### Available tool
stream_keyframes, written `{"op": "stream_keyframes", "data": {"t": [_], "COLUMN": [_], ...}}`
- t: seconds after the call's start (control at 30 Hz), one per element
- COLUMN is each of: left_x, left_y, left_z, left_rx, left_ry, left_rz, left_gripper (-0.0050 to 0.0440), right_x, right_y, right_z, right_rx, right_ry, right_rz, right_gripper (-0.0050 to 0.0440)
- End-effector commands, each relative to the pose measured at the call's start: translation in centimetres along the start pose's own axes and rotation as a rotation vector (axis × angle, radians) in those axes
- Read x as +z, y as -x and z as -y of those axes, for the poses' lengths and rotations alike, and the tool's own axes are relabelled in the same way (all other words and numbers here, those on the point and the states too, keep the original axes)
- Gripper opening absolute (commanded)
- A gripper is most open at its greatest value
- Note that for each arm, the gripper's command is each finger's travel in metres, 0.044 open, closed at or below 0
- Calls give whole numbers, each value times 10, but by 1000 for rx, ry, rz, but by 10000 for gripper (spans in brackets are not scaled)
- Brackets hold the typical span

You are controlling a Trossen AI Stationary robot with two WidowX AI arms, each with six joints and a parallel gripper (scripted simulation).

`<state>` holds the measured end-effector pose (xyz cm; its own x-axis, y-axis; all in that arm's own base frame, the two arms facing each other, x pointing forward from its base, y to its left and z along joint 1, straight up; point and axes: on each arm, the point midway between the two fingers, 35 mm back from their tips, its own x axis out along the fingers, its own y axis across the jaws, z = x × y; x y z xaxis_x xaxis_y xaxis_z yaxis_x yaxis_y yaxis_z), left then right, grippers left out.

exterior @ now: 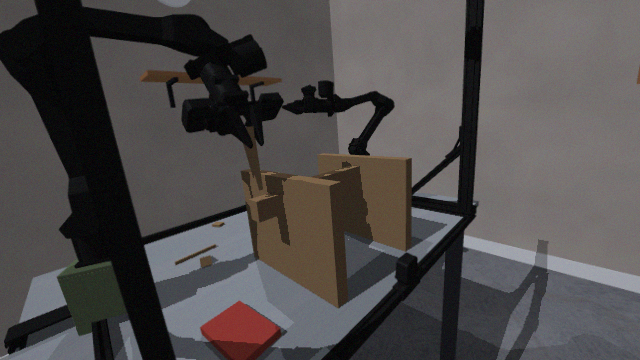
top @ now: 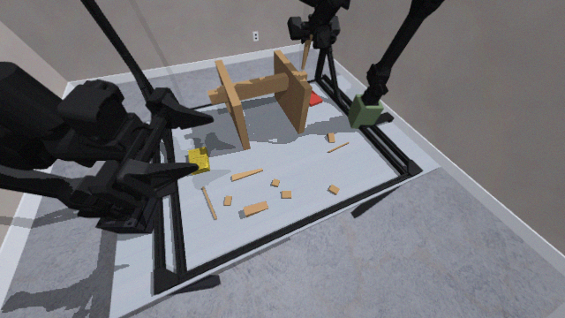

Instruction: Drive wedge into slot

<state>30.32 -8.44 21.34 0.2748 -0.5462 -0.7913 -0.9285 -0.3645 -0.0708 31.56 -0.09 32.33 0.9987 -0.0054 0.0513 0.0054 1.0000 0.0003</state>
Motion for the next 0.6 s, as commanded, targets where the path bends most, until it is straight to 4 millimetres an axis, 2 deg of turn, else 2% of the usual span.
{"op": "stream_keyframes", "data": {"t": [0.0,0.57], "left_x": [1,4], "left_y": [-1,-6], "left_z": [1,28], "left_rx": [3,0], "left_ry": [3,-8], "left_rz": [0,1], "left_gripper": [0,0], "right_x": [0,0], "right_y": [0,0], "right_z": [-1,-1], "right_rx": [5,5], "right_ry": [0,0], "right_rz": [-1,-1], "right_gripper": [440,440]}}
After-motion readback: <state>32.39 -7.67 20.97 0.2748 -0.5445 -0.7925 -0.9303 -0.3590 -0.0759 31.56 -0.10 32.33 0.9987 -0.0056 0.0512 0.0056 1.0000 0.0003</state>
